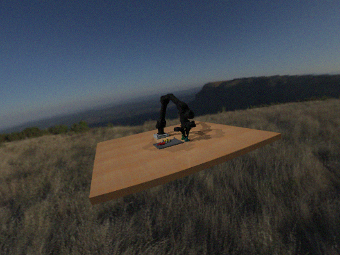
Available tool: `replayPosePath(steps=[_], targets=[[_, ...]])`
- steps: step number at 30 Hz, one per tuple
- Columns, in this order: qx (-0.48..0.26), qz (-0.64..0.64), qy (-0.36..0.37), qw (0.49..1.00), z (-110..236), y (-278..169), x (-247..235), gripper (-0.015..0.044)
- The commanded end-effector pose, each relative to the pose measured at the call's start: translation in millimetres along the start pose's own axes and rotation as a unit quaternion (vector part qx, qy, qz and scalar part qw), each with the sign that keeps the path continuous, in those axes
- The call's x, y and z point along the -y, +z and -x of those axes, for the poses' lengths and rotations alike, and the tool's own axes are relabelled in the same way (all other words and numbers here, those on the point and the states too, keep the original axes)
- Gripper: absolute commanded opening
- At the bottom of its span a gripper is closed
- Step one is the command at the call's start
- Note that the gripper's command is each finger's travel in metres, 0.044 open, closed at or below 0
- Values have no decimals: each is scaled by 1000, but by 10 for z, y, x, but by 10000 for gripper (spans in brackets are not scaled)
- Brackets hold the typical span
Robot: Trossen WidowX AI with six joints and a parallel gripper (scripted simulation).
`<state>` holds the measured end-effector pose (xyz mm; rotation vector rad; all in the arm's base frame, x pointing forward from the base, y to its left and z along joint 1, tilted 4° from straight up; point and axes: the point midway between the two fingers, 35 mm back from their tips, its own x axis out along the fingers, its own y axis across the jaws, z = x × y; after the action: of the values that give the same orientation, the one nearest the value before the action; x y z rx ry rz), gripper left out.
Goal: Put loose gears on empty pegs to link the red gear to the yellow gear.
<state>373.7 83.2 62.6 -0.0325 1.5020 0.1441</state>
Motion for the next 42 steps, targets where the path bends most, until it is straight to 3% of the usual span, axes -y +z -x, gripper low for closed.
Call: replayPosePath(steps=[1,42], targets=[[-1,-2,2,1000,56,12,-2,0],[0,-3,2,1000,918,83,42,0]])
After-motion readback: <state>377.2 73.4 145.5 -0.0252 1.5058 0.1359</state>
